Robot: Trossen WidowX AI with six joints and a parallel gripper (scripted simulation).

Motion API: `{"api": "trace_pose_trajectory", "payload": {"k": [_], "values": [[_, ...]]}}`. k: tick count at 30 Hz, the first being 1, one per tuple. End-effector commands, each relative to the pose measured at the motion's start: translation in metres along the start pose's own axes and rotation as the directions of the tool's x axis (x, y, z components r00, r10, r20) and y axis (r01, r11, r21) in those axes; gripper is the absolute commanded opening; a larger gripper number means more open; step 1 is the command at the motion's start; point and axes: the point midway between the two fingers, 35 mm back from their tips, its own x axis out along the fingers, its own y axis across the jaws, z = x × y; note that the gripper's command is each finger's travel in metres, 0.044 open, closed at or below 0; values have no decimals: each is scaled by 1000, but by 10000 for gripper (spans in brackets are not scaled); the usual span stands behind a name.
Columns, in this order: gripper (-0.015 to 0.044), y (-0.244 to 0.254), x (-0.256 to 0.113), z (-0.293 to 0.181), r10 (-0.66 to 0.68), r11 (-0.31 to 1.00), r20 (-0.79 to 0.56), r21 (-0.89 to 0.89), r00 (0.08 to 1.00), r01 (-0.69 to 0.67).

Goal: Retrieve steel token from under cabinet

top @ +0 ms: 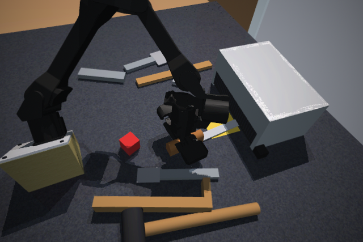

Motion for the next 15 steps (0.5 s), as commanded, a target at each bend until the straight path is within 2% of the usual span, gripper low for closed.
{"api": "trace_pose_trajectory", "payload": {"k": [1, 15], "values": [[0, -1, 0, 7, -2, 1000, 1, 0, 1000, 2], [0, 0, 0, 22, -2, 1000, 1, -1, 1000, 2]]}}
